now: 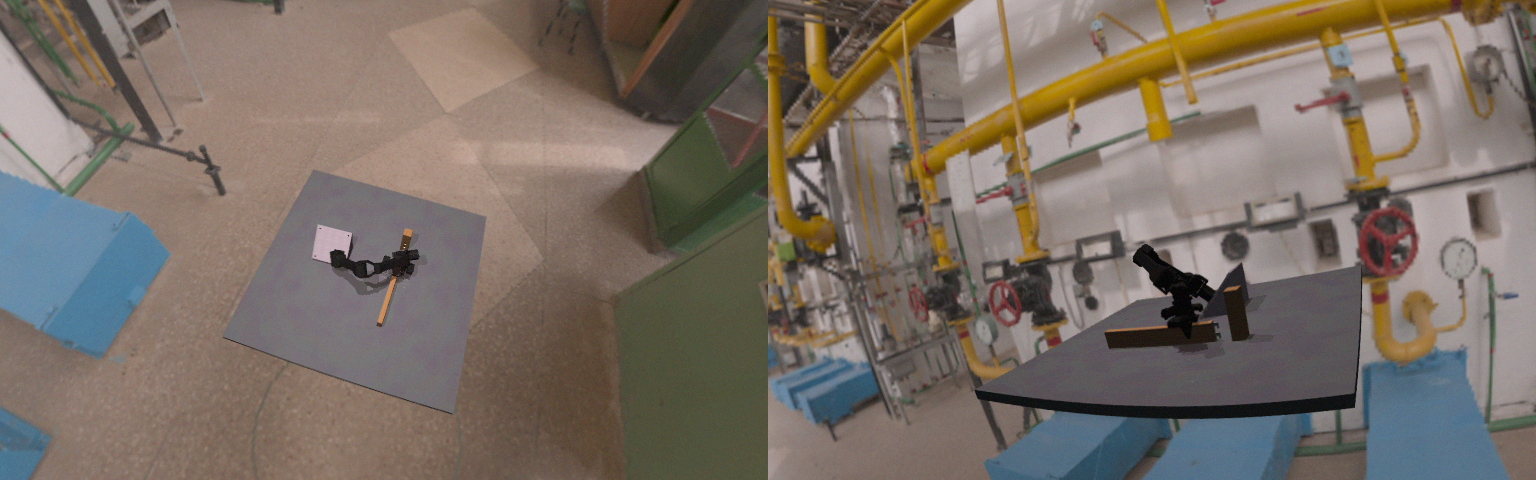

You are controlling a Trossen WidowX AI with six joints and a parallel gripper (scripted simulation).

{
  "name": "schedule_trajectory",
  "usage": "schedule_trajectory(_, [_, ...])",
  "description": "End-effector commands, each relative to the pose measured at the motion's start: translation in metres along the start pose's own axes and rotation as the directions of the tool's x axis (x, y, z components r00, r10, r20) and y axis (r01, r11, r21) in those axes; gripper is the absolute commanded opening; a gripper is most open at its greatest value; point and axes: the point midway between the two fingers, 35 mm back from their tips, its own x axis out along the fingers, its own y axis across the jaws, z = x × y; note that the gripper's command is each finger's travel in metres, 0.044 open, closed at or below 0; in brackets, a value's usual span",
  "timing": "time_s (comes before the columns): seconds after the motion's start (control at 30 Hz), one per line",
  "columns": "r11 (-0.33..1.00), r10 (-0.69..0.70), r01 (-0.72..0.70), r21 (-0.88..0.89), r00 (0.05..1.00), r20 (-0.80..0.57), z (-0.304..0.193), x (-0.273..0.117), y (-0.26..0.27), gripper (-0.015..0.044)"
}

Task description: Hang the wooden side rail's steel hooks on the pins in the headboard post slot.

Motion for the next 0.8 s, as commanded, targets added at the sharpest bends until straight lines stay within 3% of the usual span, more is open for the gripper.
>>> schedule_trajectory(0.0, [1.0, 0.01, -0.01, 0.005, 1.0, -0.001, -0.0012, -0.0045, 0.0014, 0.0])
schedule_trajectory(0.77, [1.0, 0.01, -0.01, 0.005, 1.0, -0.001, -0.0013, -0.0084, 0.0014, 0.0])
